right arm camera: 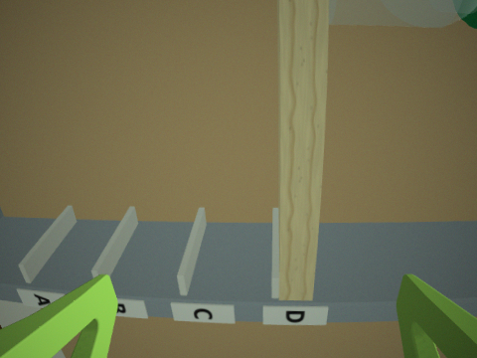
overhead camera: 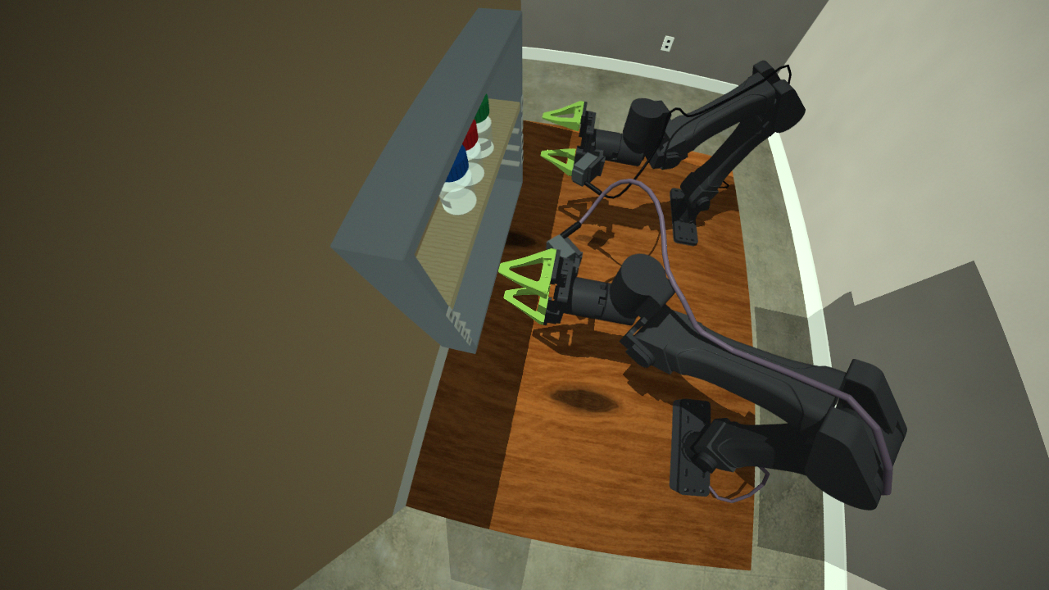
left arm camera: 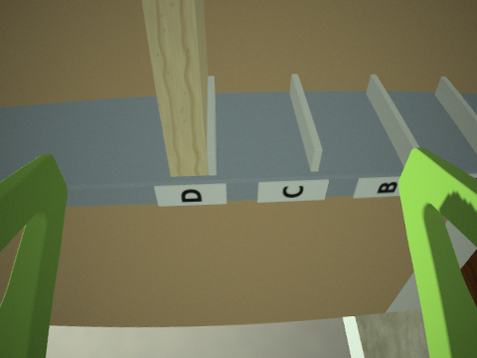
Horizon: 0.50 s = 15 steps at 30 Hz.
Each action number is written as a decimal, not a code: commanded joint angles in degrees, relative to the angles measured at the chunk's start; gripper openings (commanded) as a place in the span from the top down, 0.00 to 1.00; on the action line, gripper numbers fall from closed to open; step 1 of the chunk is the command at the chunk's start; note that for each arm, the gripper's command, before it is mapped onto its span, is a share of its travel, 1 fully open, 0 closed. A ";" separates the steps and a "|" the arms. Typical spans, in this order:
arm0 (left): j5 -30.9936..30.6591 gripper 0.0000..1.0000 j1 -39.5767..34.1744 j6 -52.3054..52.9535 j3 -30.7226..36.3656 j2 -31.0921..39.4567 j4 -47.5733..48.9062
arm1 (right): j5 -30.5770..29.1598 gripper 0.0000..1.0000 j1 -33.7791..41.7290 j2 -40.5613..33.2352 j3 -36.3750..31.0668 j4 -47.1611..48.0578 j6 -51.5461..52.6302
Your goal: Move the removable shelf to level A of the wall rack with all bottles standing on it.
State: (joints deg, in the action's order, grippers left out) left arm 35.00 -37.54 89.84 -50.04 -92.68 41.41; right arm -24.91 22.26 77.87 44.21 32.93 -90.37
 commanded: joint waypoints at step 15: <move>1.22 0.00 -1.27 0.17 -4.30 -1.47 -1.57 | -1.61 0.00 1.51 1.69 3.94 -1.49 0.35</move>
State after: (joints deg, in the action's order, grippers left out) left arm 35.66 -38.20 89.84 -52.27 -93.65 40.27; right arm -25.87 23.20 79.00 46.11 32.10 -90.37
